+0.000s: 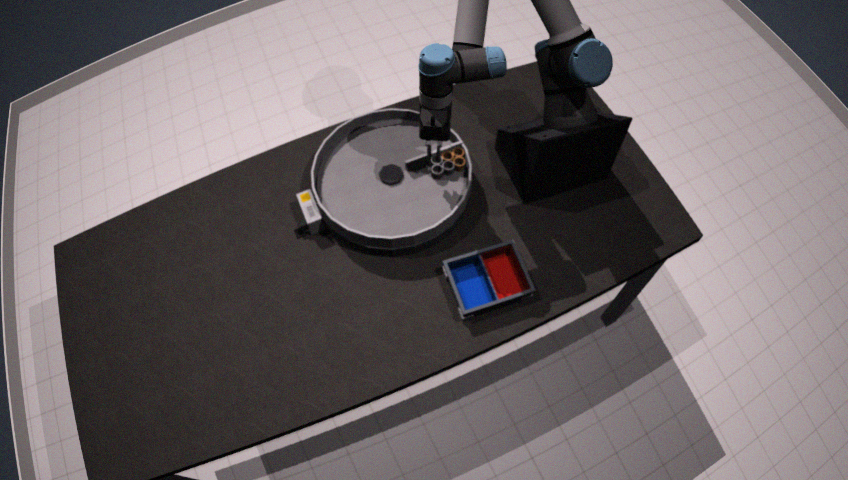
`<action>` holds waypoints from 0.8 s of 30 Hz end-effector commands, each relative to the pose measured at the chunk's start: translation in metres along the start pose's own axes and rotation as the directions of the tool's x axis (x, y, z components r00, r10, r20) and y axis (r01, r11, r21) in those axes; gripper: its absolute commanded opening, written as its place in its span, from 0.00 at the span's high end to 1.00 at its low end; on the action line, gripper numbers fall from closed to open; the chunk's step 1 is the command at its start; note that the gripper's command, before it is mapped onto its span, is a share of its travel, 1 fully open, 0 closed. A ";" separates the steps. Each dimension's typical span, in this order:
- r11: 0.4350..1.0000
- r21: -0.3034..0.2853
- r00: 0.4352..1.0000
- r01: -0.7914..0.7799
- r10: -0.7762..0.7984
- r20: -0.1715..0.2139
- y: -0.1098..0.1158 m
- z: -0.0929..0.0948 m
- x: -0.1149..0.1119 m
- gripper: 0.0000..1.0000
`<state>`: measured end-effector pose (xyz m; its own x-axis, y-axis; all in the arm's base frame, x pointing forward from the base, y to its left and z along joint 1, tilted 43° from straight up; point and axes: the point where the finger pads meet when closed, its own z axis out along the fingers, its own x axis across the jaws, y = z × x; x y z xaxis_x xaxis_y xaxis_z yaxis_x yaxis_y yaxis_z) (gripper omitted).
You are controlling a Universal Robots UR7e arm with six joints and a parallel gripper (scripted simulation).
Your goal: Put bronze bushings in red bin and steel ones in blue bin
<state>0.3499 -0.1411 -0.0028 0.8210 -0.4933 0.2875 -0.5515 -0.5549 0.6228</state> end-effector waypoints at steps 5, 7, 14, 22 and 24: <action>1.000 0.000 1.000 0.000 0.000 -0.001 0.000 0.000 0.000 0.58; 1.000 0.000 1.000 0.000 0.000 -0.001 0.000 0.000 0.000 0.58; 1.000 0.000 1.000 0.000 0.000 -0.001 0.000 0.000 0.000 0.60; 1.000 0.000 1.000 0.000 0.000 -0.001 0.000 0.000 0.000 0.60; 1.000 0.000 1.000 0.000 0.000 -0.001 0.000 0.000 0.000 0.60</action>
